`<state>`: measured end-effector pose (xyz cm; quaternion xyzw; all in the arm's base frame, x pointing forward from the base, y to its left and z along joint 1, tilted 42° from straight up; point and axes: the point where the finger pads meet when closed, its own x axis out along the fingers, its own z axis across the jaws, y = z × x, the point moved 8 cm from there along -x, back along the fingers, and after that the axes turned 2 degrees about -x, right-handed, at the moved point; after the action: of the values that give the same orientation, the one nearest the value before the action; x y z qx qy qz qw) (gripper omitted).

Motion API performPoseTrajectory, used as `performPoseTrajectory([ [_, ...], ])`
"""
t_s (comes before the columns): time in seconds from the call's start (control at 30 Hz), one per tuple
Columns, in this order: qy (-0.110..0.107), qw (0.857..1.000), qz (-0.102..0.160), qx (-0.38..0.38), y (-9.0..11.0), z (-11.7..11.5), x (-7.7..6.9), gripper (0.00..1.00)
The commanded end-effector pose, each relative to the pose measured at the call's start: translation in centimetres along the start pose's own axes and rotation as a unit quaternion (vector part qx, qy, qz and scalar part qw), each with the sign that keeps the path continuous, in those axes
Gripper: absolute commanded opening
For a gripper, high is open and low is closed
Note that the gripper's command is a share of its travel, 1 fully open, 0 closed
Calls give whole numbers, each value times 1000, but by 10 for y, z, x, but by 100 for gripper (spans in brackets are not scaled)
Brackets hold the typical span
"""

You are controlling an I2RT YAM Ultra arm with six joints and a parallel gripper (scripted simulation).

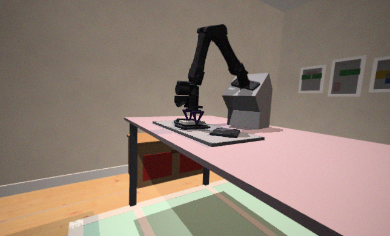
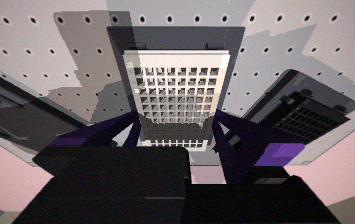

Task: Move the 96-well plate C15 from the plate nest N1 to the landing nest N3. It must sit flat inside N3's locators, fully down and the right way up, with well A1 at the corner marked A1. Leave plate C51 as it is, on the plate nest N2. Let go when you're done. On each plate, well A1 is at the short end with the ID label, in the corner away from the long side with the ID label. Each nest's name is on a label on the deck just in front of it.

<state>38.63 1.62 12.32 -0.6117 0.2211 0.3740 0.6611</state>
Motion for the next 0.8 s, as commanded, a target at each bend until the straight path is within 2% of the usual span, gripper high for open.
performPoseTrajectory([
  [0.0,4,1000,-23,-1,-10,0,-9,0],
  [0.57,1,1000,4,3,8,1,4,0],
  [0.67,3,1000,-9,1,-1,0,2,0],
  [0.77,3,1000,-8,2,0,0,3,0],
])
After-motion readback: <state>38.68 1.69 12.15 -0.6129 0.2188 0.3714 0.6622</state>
